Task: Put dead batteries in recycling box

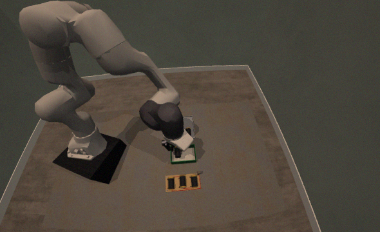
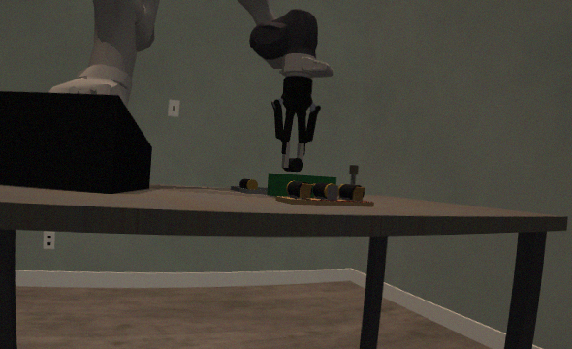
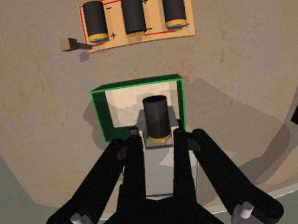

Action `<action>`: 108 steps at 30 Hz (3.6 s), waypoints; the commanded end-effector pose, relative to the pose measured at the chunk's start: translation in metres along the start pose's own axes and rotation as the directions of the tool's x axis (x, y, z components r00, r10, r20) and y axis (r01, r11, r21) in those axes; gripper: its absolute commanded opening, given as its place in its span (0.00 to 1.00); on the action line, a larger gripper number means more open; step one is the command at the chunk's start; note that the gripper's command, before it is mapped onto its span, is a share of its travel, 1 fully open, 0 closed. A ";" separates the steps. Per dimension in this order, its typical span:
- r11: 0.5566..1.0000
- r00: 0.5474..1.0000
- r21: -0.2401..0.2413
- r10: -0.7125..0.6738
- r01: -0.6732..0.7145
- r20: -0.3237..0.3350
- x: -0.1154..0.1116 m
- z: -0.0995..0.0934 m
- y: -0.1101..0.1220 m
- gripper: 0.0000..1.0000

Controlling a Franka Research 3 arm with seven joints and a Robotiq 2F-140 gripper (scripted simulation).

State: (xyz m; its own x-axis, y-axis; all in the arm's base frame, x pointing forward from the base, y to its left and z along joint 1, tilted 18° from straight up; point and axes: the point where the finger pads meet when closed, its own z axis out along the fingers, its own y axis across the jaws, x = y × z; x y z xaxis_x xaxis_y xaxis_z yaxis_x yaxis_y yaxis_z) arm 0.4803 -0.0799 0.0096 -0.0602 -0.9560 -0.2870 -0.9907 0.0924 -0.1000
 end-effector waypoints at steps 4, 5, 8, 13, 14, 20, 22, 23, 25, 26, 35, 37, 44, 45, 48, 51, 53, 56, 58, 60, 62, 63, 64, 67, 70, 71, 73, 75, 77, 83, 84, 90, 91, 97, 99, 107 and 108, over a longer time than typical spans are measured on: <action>1.000 1.000 0.001 0.002 -0.002 0.000 0.000 0.000 0.000 0.16; 1.000 1.000 0.001 0.002 -0.002 0.000 0.000 0.000 0.000 0.16; 1.000 1.000 0.001 0.002 -0.002 0.000 0.000 0.000 0.000 0.16; 1.000 1.000 0.001 0.002 -0.002 0.000 0.000 0.000 0.000 0.16; 1.000 1.000 0.001 0.002 -0.002 0.000 0.000 0.000 0.000 0.16; 1.000 1.000 0.001 0.002 -0.002 0.000 0.000 0.000 0.001 0.16; 1.000 1.000 0.001 0.002 -0.002 0.000 0.000 0.000 0.001 0.16; 1.000 1.000 0.001 0.002 -0.002 0.000 0.000 0.000 0.001 0.16; 1.000 1.000 0.001 0.002 -0.002 0.000 0.000 0.000 0.001 0.16; 1.000 1.000 0.001 0.002 -0.002 0.000 0.000 0.000 0.001 0.16; 1.000 1.000 0.001 0.002 -0.002 0.000 0.000 0.000 0.001 0.16; 1.000 1.000 0.001 0.002 -0.002 0.000 0.000 0.000 0.001 0.16; 1.000 1.000 0.001 0.002 -0.002 0.000 0.000 0.000 0.001 0.16; 1.000 1.000 0.001 0.002 -0.002 0.000 0.000 0.000 0.001 0.16; 1.000 1.000 0.001 0.002 -0.002 0.000 0.000 0.000 0.001 0.16; 1.000 1.000 0.001 0.002 -0.002 0.000 0.000 0.000 0.001 0.16; 1.000 1.000 0.001 0.002 -0.002 0.000 0.000 0.000 0.001 0.16; 1.000 1.000 0.001 0.002 -0.002 0.000 0.000 0.000 0.001 0.16; 1.000 1.000 0.001 0.002 -0.002 0.000 0.000 0.000 0.001 0.16; 1.000 1.000 0.001 0.002 -0.002 0.000 0.000 0.001 0.001 0.16; 1.000 1.000 0.001 0.002 -0.002 0.000 0.000 0.004 0.001 0.16; 1.000 1.000 0.001 0.002 -0.002 0.000 0.000 0.006 0.001 0.16; 1.000 1.000 0.001 0.002 -0.002 0.000 0.000 0.009 0.001 0.16; 1.000 1.000 0.001 0.002 -0.002 0.000 0.000 0.021 0.001 0.16; 1.000 1.000 0.001 0.002 -0.002 0.000 0.000 0.035 0.001 0.16; 1.000 1.000 0.001 0.002 -0.002 0.000 0.000 0.040 0.001 0.16; 1.000 1.000 0.001 0.002 -0.002 0.000 0.000 0.045 0.001 0.16; 1.000 1.000 0.001 0.002 -0.002 0.000 0.000 0.049 0.001 0.16; 1.000 1.000 0.001 0.002 -0.002 0.000 0.000 0.056 0.001 0.16; 1.000 1.000 0.001 0.002 -0.002 0.000 0.000 0.065 0.001 0.16; 1.000 1.000 0.001 0.002 -0.002 0.000 0.000 0.065 0.001 0.16; 1.000 1.000 0.001 0.002 -0.002 0.000 0.000 0.065 0.001 0.16; 1.000 1.000 0.001 0.002 -0.002 0.000 0.000 0.065 0.001 0.16; 1.000 1.000 0.001 0.002 -0.002 0.000 0.000 0.065 0.001 0.29; 1.000 1.000 0.001 0.002 -0.002 0.000 0.000 0.065 0.001 0.29; 1.000 1.000 0.001 0.002 -0.002 0.000 0.000 0.065 0.001 0.29; 1.000 1.000 0.001 0.002 -0.002 0.000 0.000 0.065 0.001 0.29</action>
State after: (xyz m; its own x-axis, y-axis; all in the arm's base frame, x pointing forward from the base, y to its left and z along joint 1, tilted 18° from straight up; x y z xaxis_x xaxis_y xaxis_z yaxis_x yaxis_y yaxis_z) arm 0.4859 -0.0613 -0.0519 -0.0646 -0.9557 -0.2871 -0.9906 0.0961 -0.0969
